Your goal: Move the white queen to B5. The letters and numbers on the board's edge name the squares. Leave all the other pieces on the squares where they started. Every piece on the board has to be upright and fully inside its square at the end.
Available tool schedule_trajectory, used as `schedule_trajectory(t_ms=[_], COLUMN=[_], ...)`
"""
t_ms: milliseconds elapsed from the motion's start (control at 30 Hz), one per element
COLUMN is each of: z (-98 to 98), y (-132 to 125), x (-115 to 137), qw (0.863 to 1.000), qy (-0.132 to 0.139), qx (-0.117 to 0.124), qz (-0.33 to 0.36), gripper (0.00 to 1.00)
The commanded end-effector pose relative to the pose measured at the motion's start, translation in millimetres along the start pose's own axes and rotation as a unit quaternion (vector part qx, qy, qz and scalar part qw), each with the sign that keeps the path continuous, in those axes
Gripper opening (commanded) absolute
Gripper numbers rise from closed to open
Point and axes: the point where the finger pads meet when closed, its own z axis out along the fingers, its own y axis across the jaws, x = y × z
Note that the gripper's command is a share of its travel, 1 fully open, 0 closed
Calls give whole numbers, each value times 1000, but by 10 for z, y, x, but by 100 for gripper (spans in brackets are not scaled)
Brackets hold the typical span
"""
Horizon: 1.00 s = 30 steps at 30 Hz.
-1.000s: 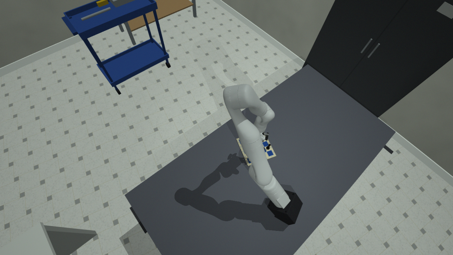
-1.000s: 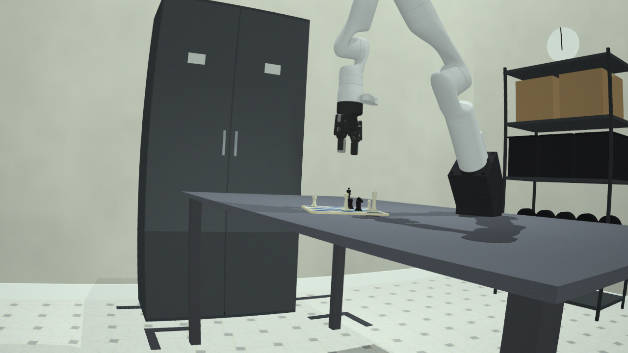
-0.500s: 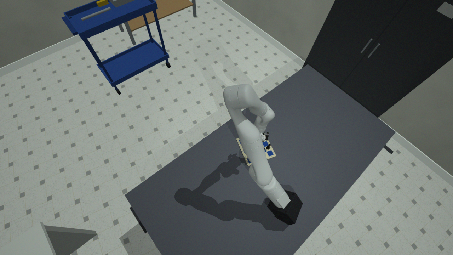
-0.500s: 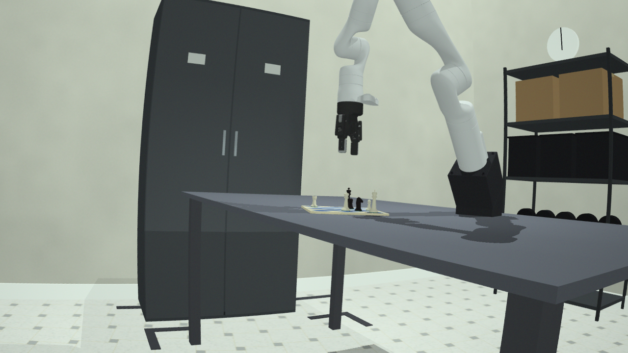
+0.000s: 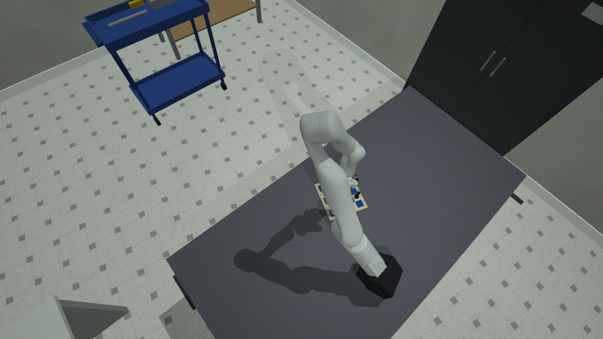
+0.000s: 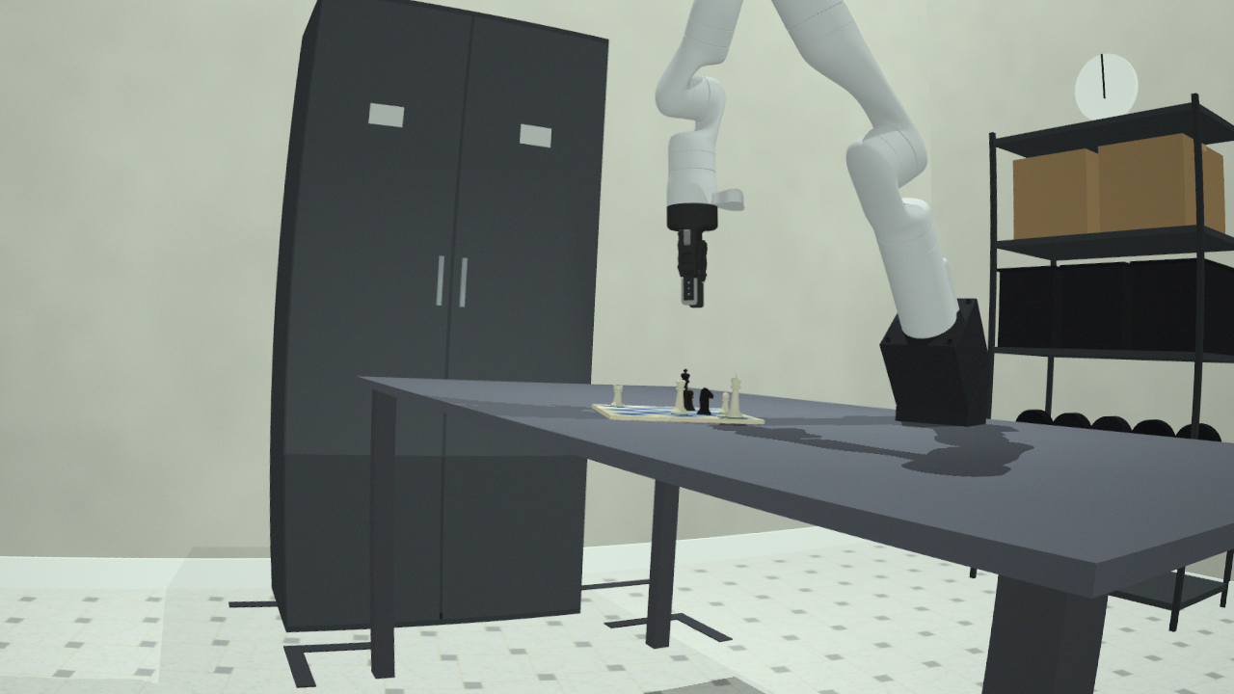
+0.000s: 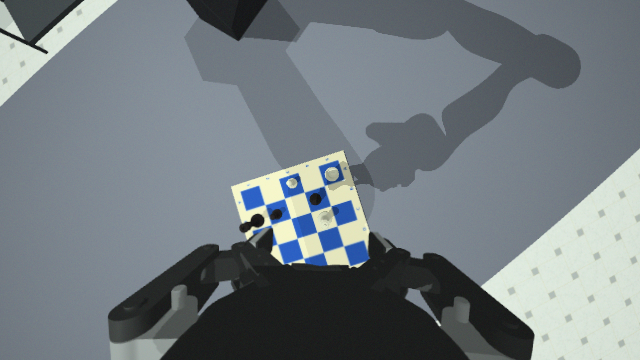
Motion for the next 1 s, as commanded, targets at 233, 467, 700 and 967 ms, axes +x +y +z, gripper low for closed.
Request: schedule_trajectory(t_ms=[233,467,700,967], z=[56,112,167,211], y=[-42,-91,-133,-151], x=[102,189,232,224], qw=[991,951,867,759], qy=[17,33,42,41], qx=[1,0,-5,-10], qz=[-134,-308,-497,-649], gripper=[100,100,100,100])
